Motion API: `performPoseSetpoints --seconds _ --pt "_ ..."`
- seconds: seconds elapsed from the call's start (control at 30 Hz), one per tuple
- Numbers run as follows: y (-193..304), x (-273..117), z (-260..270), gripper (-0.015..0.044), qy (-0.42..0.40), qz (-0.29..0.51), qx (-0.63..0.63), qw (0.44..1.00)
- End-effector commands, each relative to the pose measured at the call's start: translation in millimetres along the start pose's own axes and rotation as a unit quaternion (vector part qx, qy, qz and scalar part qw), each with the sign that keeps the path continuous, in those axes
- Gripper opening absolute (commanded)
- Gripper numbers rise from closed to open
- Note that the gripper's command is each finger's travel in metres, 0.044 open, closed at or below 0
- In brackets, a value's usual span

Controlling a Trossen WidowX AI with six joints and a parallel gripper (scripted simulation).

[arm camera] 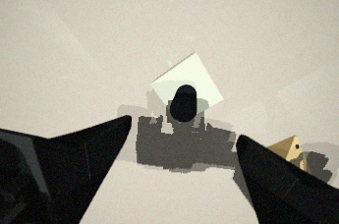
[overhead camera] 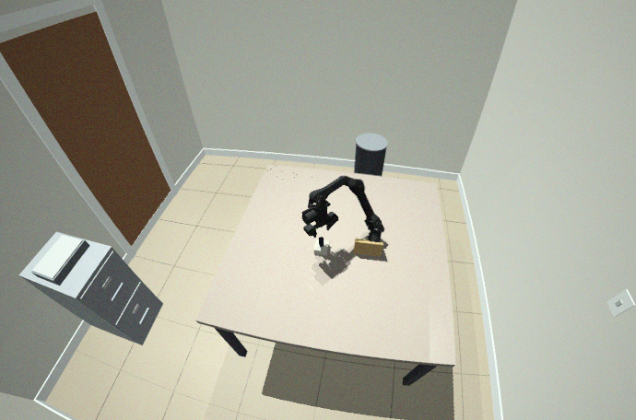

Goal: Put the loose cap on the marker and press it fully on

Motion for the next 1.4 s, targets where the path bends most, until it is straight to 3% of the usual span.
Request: performPoseSetpoints --seconds 0.0,0.2,0.43,1.37 --pt "-0.7 3.7 1.8 0.0335 0.008 0.003 -0.102 0.995" --pt "0.4 10.3 3.6 0.0177 0.007 0.004 -0.357 0.934" --pt "0.4 10.5 3.6 0.0 0.007 0.004 -0.365 0.931" --pt "0.4 37.0 3.3 0.0 0.007 0.004 -0.365 0.931"
Point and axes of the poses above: the point midway between the two fingers, 35 mm back from their tips, its own x axis out along the fingers, its own z axis across the jaws, y = z × x, the point moved 10 cm from there along -x, back along the fingers, and after that the axes turned 7 degrees about x, right-handed, at the moved point
